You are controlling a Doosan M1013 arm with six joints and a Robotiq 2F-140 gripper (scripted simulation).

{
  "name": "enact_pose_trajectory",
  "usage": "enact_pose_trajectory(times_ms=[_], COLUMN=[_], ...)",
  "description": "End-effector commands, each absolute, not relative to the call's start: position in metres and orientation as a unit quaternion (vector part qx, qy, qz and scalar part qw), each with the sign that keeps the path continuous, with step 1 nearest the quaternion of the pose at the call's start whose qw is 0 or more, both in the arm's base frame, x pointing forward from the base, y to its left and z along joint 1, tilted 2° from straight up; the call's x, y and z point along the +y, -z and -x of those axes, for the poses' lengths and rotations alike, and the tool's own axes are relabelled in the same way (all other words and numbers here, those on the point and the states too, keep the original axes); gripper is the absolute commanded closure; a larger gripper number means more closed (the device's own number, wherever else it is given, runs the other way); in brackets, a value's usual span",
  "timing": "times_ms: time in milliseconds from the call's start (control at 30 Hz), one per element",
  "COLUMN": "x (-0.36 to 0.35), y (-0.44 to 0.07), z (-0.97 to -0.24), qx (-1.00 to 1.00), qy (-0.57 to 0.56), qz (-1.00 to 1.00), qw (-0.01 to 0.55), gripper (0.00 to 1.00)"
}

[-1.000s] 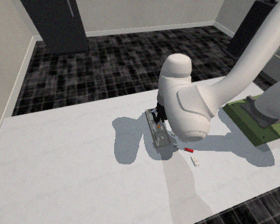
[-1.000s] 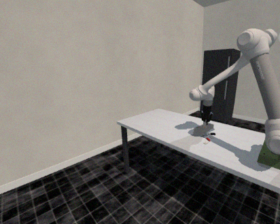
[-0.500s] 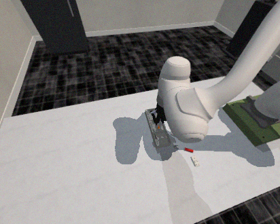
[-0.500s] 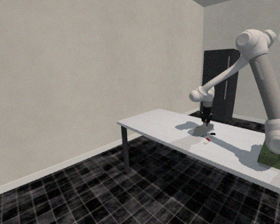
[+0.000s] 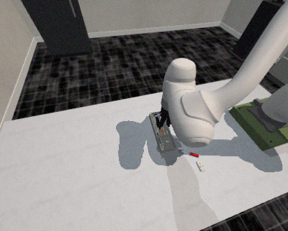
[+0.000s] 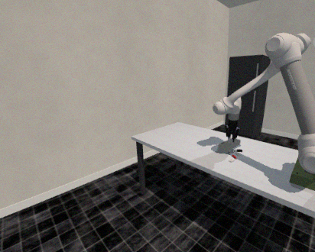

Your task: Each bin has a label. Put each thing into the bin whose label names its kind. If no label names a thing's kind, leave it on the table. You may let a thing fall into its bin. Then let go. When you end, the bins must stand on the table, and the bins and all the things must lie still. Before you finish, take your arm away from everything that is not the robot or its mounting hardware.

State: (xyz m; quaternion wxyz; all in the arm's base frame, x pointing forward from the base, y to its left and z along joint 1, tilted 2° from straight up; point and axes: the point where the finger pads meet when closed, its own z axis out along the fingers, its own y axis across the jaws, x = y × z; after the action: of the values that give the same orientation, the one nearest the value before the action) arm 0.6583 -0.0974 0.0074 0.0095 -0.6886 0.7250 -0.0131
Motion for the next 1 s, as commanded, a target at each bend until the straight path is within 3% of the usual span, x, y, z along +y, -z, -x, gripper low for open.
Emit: enact_pose_trajectory(times_ms=[0,800,967], x=[-0.097,-0.097,-0.097], y=[-0.008,-0.033,-0.058], z=[-0.658,-0.658,-0.657], qx=[0.725,0.725,0.725], qy=[0.013,0.013,0.013], qz=[0.689,0.689,0.689], qw=[0.01,0.01,0.01], gripper=[0.83,0.83,0.83])
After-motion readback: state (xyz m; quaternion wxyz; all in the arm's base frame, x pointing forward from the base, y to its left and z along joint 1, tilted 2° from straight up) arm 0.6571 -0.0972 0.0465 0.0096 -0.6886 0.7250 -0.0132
